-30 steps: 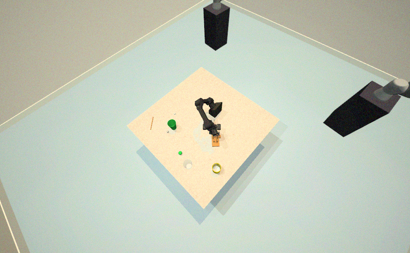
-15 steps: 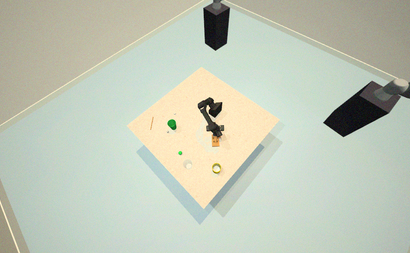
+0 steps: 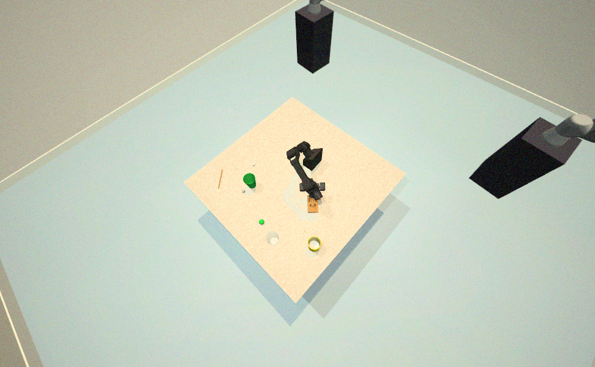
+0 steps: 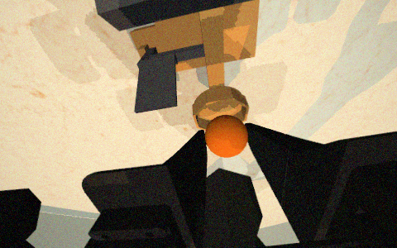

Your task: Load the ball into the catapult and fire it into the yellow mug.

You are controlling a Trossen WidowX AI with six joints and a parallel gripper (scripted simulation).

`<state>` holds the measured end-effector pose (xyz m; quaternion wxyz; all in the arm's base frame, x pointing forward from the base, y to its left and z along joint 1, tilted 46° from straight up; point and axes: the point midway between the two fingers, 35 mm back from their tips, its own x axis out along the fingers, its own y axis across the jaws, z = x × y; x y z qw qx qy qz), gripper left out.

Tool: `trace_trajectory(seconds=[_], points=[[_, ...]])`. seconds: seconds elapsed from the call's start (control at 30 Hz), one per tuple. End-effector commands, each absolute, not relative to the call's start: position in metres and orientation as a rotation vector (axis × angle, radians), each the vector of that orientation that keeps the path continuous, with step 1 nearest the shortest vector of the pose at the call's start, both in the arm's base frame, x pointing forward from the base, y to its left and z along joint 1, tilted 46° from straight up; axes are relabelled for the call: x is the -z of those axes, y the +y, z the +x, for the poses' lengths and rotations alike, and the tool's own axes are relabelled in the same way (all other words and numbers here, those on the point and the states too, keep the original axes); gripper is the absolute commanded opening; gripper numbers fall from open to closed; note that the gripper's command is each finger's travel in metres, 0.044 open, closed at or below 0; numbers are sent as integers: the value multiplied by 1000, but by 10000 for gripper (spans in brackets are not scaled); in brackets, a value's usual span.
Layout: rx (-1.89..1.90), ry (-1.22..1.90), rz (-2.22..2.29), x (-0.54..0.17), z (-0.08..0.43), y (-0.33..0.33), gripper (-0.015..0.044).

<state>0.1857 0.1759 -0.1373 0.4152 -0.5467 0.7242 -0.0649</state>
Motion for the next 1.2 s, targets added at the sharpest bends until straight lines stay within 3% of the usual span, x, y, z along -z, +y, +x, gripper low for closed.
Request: trace_trajectory(seconds=[0.0, 0.2, 0.53, 0.77, 1.17], points=[[167, 1827, -1389, 142, 185, 170, 0], [164, 1820, -1373, 138, 186, 175, 0], [161, 1818, -1373, 136, 186, 177, 263], [63, 1766, -1348, 58, 164, 246, 440], [-215, 1598, -1304, 112, 200, 282, 440]])
